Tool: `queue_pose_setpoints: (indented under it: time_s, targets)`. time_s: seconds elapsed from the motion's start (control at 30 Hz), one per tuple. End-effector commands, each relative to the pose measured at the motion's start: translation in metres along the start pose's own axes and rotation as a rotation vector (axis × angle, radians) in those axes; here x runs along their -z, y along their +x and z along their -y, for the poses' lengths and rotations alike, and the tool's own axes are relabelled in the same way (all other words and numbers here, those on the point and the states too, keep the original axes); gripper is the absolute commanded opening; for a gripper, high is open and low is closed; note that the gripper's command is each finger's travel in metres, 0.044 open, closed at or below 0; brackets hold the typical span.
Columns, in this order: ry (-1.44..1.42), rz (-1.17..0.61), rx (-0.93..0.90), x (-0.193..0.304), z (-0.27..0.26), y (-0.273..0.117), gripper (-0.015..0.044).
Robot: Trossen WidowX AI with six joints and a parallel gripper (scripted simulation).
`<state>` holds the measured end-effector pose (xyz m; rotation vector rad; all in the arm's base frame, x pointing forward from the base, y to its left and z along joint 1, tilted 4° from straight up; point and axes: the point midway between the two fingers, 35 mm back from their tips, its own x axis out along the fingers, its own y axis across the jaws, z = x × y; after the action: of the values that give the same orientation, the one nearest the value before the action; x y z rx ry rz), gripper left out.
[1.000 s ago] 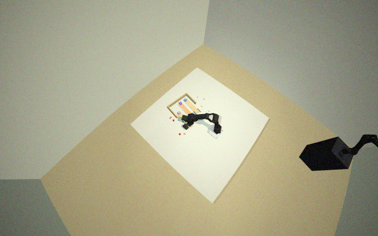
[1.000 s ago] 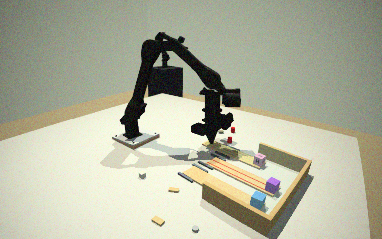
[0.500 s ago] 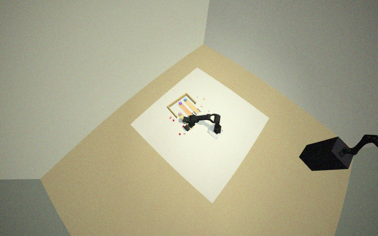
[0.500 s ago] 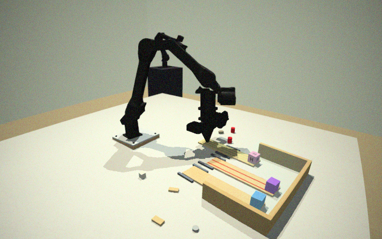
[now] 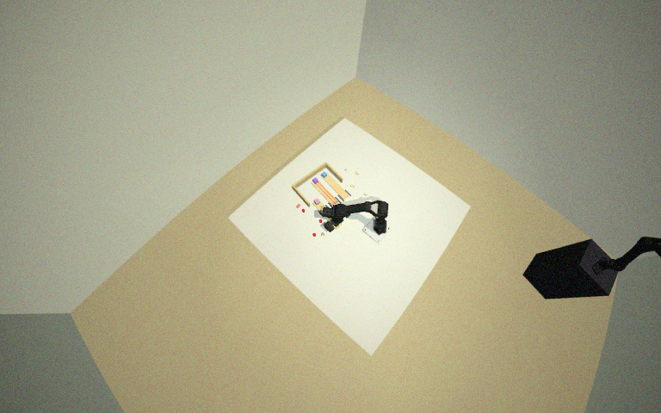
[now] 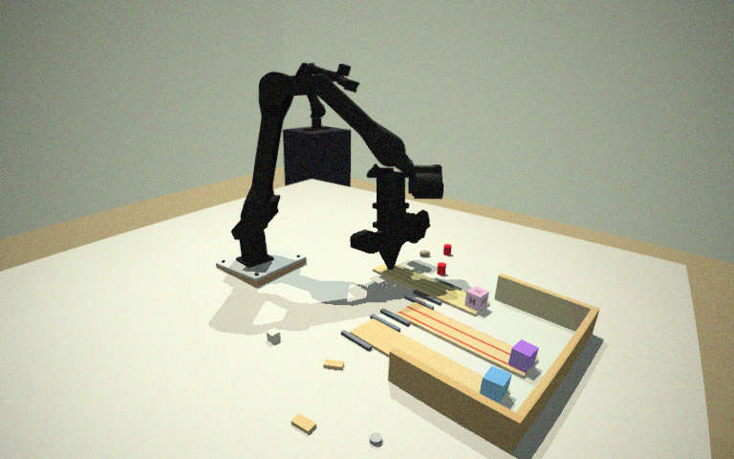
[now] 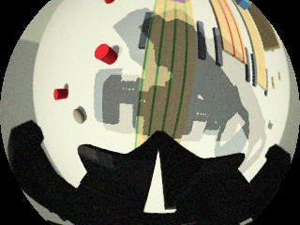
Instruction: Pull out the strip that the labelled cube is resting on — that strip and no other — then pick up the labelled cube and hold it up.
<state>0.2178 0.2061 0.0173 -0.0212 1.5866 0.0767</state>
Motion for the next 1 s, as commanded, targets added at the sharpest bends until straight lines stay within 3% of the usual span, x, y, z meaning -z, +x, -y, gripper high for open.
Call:
queue_pose_setpoints:
  time_s: [0.0,0.97]
  targets:
    - [-0.002,-0.032,0.012,0.014,0.002,0.007,0.0]
    - [-0.002,-0.034,0.011,0.044,0.002,0.006,0.0]
